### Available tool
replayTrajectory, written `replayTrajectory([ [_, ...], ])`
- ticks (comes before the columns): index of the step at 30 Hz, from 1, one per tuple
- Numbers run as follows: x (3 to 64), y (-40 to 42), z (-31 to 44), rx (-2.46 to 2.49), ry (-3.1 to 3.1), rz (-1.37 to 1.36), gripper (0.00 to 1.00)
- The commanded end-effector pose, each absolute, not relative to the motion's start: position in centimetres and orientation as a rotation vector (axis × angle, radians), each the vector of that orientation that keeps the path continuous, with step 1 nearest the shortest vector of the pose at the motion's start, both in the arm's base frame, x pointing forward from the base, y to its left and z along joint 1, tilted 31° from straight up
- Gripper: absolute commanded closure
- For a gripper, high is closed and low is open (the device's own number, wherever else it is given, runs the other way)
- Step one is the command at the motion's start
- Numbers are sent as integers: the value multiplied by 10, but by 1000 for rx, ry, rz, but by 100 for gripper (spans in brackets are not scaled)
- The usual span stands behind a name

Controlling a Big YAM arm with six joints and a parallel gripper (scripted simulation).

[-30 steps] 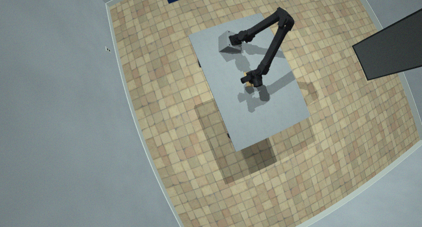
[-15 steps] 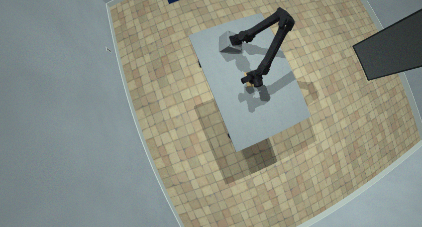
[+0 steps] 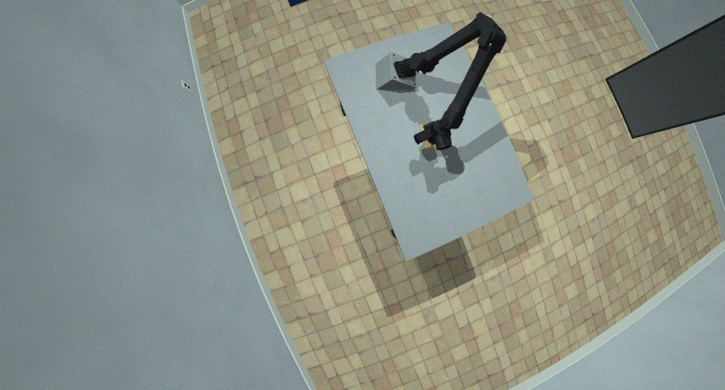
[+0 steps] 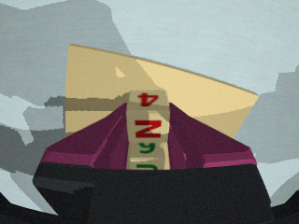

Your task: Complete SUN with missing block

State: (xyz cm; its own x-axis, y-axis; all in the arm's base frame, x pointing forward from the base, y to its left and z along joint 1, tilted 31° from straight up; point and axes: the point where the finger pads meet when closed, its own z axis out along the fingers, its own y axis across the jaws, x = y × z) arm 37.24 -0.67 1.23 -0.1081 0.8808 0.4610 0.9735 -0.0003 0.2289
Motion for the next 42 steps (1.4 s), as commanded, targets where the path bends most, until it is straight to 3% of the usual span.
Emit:
replayTrajectory([
  [1, 374, -10, 13, -1963, -2100, -751, 80],
  [41, 380, -13, 14, -1966, -2099, -753, 80],
  [42, 380, -13, 14, -1966, -2099, -753, 76],
])
